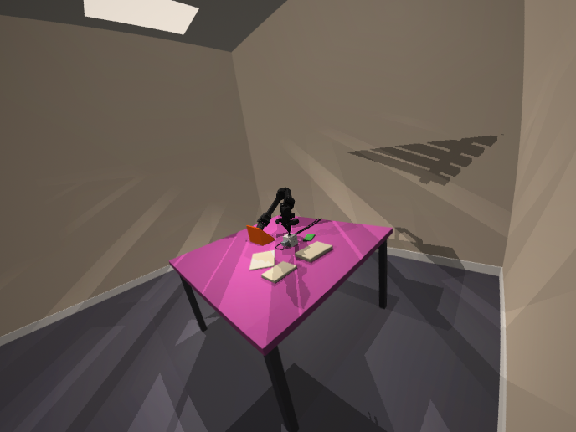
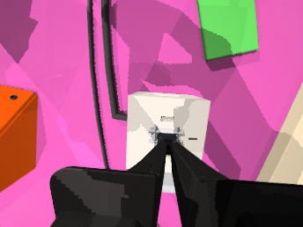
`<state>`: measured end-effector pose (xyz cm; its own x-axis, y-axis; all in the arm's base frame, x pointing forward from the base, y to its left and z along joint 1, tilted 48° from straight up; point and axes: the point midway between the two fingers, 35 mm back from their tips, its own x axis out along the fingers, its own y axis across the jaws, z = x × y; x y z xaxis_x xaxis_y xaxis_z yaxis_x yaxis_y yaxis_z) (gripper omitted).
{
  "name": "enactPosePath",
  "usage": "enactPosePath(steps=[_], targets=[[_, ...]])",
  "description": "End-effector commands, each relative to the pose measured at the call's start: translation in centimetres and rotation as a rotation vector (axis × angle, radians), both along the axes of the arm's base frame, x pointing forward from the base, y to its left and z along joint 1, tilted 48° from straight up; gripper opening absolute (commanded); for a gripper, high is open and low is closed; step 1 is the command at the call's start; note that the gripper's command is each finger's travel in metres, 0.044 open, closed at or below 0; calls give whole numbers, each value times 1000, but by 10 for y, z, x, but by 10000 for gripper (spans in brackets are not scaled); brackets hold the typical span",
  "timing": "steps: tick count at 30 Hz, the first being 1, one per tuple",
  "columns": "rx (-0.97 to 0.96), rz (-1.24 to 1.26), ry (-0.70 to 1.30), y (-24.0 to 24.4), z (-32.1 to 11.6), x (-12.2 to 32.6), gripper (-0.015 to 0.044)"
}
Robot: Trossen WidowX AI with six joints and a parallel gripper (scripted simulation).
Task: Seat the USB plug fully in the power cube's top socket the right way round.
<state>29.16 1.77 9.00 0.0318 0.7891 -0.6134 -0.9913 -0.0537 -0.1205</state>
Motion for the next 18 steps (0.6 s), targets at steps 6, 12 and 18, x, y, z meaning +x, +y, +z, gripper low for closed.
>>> enactPosePath(steps=[6,12,18], targets=[[4,5,1,3,0,0,0],[0,0,0,0,0,0,95],[0,0,0,0,0,0,95]])
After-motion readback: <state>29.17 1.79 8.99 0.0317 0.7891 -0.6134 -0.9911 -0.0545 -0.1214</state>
